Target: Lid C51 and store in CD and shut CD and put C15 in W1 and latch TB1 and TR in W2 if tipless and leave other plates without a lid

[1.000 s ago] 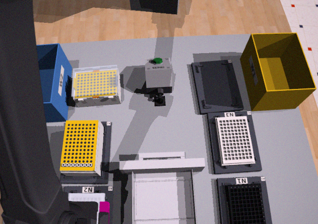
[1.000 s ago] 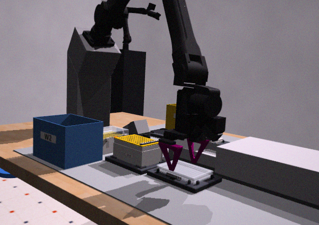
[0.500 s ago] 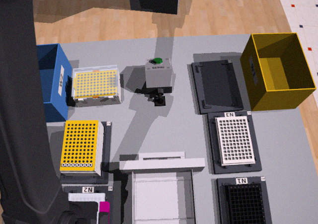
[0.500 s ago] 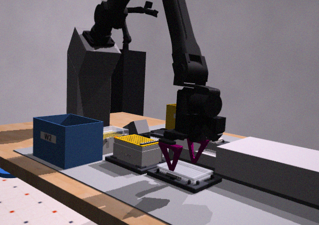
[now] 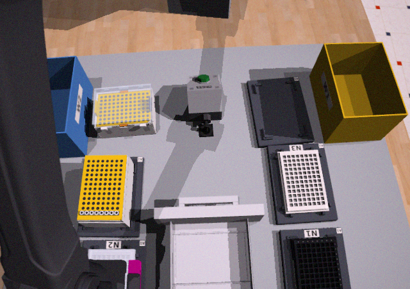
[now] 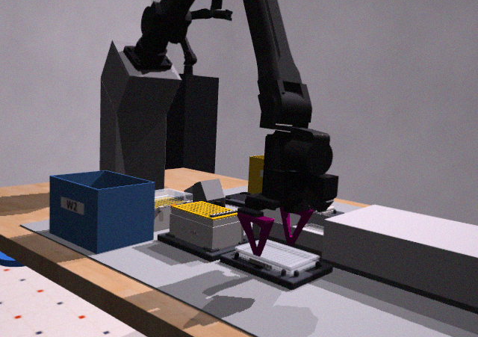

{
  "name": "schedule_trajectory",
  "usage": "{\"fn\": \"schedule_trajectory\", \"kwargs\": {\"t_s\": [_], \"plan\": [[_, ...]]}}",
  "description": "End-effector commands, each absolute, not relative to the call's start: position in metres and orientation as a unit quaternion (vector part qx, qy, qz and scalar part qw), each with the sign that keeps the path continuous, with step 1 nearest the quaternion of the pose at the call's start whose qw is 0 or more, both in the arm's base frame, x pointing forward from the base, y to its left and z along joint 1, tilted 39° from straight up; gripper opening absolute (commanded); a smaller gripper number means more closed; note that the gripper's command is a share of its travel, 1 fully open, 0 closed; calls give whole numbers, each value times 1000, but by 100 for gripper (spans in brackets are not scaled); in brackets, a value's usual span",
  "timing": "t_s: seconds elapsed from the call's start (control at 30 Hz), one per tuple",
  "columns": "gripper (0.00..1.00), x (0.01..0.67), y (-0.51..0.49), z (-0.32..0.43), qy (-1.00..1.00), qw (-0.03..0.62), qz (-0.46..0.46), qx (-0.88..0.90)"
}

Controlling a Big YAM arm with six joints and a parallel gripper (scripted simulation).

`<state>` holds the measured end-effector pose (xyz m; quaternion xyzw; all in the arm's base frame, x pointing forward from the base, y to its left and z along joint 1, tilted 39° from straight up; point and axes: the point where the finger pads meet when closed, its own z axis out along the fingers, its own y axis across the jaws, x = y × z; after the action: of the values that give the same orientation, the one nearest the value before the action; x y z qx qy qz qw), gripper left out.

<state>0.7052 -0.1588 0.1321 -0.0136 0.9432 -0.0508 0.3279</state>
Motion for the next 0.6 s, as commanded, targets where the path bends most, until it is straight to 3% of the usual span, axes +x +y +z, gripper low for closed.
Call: {"fn": "schedule_trajectory", "kwargs": {"t_s": [0.0, 0.57], "plan": [[100, 725, -156, 151, 934, 353, -54, -12], [100, 736, -160, 137, 934, 353, -55, -16]]}}
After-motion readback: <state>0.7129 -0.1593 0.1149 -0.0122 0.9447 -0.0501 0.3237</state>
